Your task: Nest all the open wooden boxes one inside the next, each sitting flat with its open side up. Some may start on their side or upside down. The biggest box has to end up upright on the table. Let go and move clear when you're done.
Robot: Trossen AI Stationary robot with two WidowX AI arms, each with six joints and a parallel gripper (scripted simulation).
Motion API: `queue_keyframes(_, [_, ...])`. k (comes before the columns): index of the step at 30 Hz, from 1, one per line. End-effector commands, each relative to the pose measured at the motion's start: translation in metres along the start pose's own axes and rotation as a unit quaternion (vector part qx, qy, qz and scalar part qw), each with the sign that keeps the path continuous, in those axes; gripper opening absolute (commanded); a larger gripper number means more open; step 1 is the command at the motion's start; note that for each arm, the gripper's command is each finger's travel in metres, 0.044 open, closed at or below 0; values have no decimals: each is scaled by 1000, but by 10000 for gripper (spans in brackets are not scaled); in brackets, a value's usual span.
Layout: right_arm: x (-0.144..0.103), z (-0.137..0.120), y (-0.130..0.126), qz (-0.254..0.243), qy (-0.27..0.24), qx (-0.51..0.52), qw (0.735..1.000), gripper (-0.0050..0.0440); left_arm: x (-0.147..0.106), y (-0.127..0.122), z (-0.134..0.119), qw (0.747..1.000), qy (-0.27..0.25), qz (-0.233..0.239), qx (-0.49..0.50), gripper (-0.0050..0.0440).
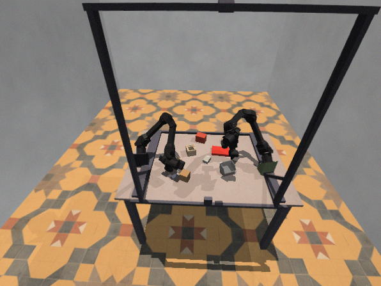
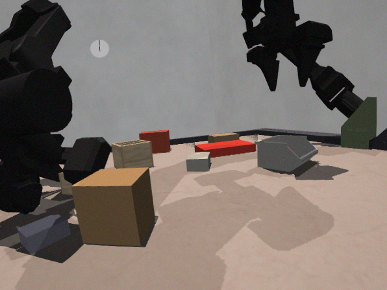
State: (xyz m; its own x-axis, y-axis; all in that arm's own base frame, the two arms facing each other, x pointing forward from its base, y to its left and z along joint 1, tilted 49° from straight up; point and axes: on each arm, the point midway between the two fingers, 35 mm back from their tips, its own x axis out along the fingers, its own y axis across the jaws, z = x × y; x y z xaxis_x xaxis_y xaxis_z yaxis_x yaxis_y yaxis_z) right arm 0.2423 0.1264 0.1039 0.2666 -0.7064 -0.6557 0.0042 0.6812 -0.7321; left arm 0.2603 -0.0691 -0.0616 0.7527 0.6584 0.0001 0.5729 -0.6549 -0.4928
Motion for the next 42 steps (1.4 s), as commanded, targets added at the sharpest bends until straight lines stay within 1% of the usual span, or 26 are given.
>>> queue_keyframes(1, [-4,3,0,3,-5,6,1000,400,0,3,-3,1000,0,0,-9,400])
queue_keyframes(6, [-4,3,0,3,-5,6,1000,400,0,3,-3,1000,0,0,-9,400])
queue_keyframes(8, [-4,3,0,3,-5,6,1000,400,-2,5,-7,1000,-13,5,-14,400])
queue_keyframes(12, [-4,3,0,3,-5,6,1000,400,-8,5,-19,996,-82,15,-18,400])
queue_keyframes(16, [-4,3,0,3,-5,6,1000,400,-9,4,-21,995,-98,15,-16,400])
queue_keyframes(20, [-4,3,0,3,-5,6,1000,400,-12,8,-28,988,-148,17,-28,400])
queue_keyframes(22, [-4,3,0,3,-5,6,1000,400,-12,8,-28,988,-148,17,-28,400])
queue_keyframes(23, [-4,3,0,3,-5,6,1000,400,-13,5,-29,987,-158,15,-16,400])
queue_keyframes(24, [-4,3,0,3,-5,6,1000,400,-14,7,-33,983,-179,17,-27,400])
queue_keyframes(26, [-4,3,0,3,-5,6,1000,400,-15,5,-35,981,-193,16,-20,400])
queue_keyframes(30, [-4,3,0,3,-5,6,1000,400,-17,3,-37,978,-207,15,-15,400])
queue_keyframes(31, [-4,3,0,3,-5,6,1000,400,-17,3,-39,975,-220,15,-15,400])
queue_keyframes(34, [-4,3,0,3,-5,6,1000,400,-23,3,-50,956,-291,16,-14,400])
queue_keyframes(35, [-4,3,0,3,-5,6,1000,400,-24,2,-52,953,-303,16,-14,400])
queue_keyframes(40, [-4,3,0,3,-5,6,1000,400,-25,2,-51,950,-312,15,-9,400])
queue_keyframes(42, [-4,3,0,3,-5,6,1000,400,-27,2,-58,938,-346,17,-11,400])
